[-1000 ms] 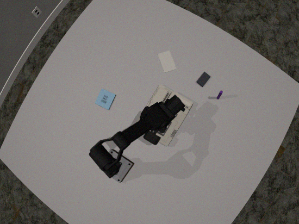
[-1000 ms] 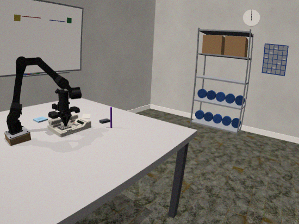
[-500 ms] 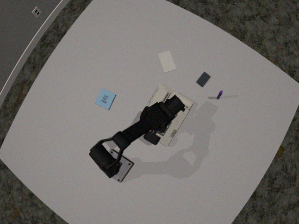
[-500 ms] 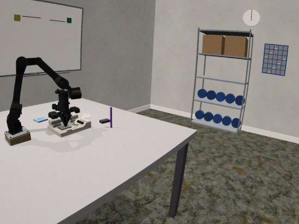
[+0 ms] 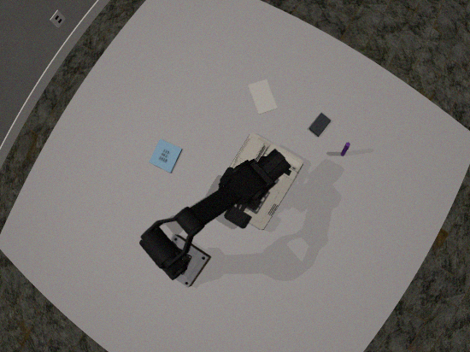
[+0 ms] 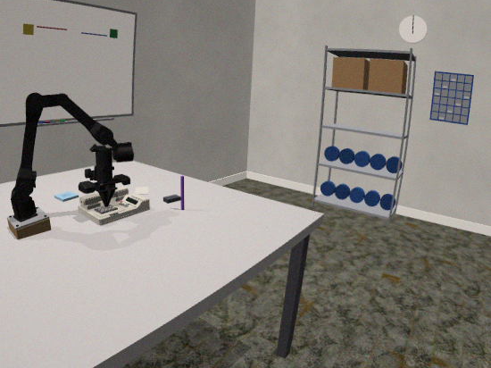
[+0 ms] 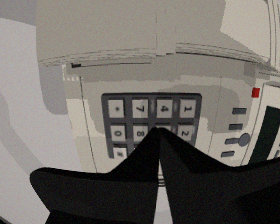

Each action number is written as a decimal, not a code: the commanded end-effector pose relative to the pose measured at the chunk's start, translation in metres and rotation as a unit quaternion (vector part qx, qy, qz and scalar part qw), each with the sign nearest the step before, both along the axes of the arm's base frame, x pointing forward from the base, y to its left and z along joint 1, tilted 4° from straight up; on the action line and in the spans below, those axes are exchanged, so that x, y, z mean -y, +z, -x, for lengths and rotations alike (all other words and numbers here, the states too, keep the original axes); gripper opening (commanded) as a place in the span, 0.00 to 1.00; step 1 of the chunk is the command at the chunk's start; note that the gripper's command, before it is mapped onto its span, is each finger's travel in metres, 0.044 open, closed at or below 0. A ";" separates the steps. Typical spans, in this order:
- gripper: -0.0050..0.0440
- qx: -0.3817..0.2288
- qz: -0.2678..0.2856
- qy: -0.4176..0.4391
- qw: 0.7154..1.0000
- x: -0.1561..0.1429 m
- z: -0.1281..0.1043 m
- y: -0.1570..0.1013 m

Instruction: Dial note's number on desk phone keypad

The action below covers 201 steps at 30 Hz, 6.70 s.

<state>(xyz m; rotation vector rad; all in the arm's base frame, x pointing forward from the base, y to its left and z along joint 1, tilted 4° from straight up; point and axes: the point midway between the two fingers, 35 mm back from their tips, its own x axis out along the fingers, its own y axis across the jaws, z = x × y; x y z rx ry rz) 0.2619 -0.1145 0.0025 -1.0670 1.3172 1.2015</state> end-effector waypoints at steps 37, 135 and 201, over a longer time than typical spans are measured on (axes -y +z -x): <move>0.00 0.009 0.004 0.003 1.000 -0.016 -0.005 -0.003; 0.00 0.009 0.004 0.003 1.000 0.020 -0.001 -0.005; 0.00 0.009 0.004 0.002 1.000 0.012 -0.007 0.021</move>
